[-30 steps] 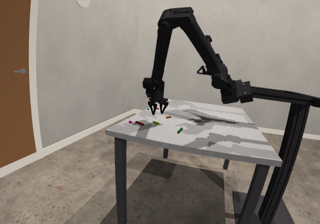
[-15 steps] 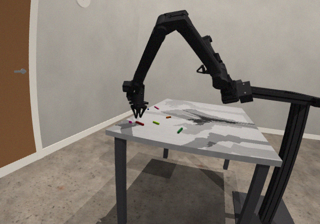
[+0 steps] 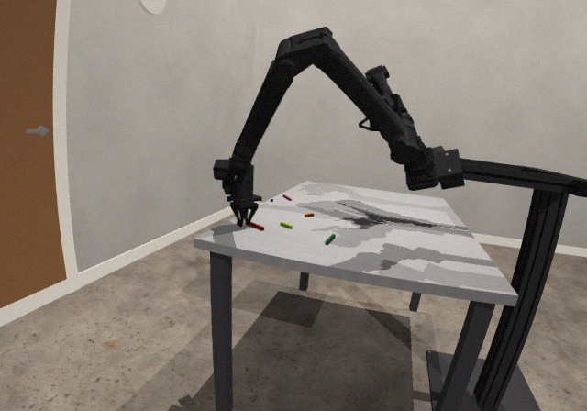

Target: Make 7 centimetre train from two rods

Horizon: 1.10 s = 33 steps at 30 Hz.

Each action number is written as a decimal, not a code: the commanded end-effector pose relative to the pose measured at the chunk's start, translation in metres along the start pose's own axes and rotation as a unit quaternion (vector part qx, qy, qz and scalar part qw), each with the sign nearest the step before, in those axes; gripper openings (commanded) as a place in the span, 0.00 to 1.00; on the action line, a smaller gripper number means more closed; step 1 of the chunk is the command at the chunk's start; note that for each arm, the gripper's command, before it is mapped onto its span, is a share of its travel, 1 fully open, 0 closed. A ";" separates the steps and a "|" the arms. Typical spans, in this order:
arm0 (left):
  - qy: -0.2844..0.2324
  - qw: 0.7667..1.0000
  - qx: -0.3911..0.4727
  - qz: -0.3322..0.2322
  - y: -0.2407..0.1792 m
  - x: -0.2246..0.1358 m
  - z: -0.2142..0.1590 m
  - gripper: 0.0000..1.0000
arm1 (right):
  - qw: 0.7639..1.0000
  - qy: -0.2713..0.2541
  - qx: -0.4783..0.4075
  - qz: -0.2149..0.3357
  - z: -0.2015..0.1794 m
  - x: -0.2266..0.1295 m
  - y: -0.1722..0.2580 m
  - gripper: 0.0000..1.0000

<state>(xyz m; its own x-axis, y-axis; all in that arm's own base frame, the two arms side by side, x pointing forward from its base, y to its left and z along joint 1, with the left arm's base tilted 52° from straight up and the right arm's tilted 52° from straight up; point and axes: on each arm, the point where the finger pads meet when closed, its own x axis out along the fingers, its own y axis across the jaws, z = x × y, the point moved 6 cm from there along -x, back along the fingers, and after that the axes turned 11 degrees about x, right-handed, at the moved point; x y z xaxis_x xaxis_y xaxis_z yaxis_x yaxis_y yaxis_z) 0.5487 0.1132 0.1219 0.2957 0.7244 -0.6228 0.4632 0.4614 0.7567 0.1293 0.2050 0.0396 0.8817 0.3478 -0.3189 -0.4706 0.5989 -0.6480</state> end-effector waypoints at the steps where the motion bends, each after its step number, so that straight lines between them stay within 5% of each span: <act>1: -0.015 1.000 -0.002 0.011 0.022 -0.003 0.012 0.29 | 1.000 -0.024 -0.002 0.007 0.010 -0.002 0.003 1.00; 16: -0.015 1.000 -0.001 0.011 0.017 -0.007 0.008 0.22 | 1.000 -0.024 -0.002 0.007 0.010 -0.002 0.003 1.00; 21: -0.015 1.000 -0.002 0.012 0.017 -0.007 0.009 0.07 | 1.000 -0.024 -0.002 0.007 0.010 -0.002 0.003 1.00; 25: -0.016 1.000 -0.002 0.012 0.016 -0.007 0.009 0.04 | 1.000 -0.024 -0.002 0.007 0.010 -0.002 0.003 1.00; 33: -0.019 1.000 -0.001 0.012 0.013 -0.055 0.008 0.03 | 1.000 -0.024 -0.002 0.007 0.010 -0.002 0.003 1.00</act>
<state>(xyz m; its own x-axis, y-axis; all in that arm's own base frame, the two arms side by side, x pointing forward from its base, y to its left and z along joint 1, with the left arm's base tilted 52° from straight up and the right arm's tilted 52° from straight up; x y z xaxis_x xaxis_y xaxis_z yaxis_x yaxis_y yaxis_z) 0.5506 0.1143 0.1265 0.2883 0.7302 -0.6194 0.4789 0.4502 0.7536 0.1296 0.2072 0.0428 0.8823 0.3581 -0.3055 -0.4682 0.6004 -0.6483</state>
